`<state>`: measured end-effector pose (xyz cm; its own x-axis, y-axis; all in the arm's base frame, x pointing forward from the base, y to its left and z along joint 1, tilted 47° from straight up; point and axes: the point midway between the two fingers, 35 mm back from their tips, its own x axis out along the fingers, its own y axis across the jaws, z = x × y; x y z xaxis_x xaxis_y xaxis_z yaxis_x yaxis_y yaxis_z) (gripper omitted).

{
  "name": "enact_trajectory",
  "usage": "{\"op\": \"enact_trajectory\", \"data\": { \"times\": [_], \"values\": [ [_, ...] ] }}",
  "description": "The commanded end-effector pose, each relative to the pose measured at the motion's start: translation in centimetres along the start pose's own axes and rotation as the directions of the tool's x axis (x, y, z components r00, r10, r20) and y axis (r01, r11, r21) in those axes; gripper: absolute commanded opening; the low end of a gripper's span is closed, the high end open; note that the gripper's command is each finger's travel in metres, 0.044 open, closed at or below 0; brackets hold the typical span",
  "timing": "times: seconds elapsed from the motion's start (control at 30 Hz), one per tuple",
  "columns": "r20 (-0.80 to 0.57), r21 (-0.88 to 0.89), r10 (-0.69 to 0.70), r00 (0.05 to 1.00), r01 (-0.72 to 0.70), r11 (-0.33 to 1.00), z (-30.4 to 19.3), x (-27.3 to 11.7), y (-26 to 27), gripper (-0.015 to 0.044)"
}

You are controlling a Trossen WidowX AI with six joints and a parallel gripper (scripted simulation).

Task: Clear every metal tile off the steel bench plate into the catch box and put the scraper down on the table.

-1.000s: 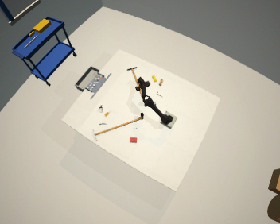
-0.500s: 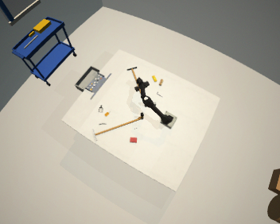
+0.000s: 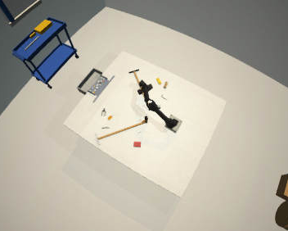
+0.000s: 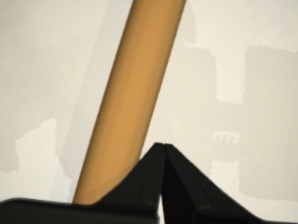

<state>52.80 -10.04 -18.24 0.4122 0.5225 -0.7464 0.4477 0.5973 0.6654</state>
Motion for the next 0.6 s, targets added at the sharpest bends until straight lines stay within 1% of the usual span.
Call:
{"op": "enact_trajectory", "data": {
  "times": [0.0,0.57],
  "values": [
    [0.009,-0.013,0.006,1.0,-0.005,1.0,0.5,-0.1,1.2,0.0],
    [0.009,-0.013,0.007,1.0,-0.007,1.0,0.8,0.0,2.9,0.0]
  ]
}}
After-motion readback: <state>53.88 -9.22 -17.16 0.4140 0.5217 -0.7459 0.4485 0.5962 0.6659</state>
